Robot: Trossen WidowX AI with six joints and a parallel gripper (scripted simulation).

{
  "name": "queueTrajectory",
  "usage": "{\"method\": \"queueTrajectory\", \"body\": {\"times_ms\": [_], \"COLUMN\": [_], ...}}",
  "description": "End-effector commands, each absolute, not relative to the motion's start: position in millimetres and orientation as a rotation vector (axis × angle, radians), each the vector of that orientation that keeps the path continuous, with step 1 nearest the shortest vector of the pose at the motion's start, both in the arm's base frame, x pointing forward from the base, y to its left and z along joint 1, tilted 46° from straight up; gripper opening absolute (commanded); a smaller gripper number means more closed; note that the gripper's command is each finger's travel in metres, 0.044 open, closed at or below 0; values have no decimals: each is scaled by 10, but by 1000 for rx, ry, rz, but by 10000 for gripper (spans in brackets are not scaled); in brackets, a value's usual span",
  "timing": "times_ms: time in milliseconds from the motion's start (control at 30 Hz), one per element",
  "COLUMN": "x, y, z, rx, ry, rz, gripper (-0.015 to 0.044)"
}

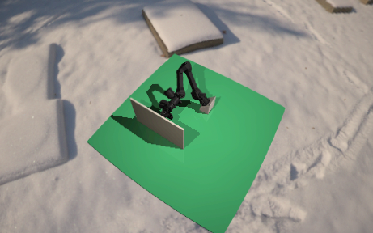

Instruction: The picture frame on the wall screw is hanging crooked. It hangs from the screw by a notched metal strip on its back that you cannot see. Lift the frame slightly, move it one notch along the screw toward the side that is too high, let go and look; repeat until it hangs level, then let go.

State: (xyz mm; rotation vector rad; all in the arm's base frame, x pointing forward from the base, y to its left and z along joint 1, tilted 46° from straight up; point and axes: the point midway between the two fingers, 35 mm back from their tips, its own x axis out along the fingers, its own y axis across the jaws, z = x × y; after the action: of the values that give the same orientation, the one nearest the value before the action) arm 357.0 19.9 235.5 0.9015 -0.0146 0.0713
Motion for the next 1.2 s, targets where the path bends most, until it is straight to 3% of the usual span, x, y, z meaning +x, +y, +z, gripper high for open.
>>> {"method": "queueTrajectory", "body": {"times_ms": [0,1167], "x": [3568,3572], "y": [221,176], "z": [2357,2328], "rx": [900,781], "ry": [-13,-21], "rz": [89,69], "gripper": [0,0]}}
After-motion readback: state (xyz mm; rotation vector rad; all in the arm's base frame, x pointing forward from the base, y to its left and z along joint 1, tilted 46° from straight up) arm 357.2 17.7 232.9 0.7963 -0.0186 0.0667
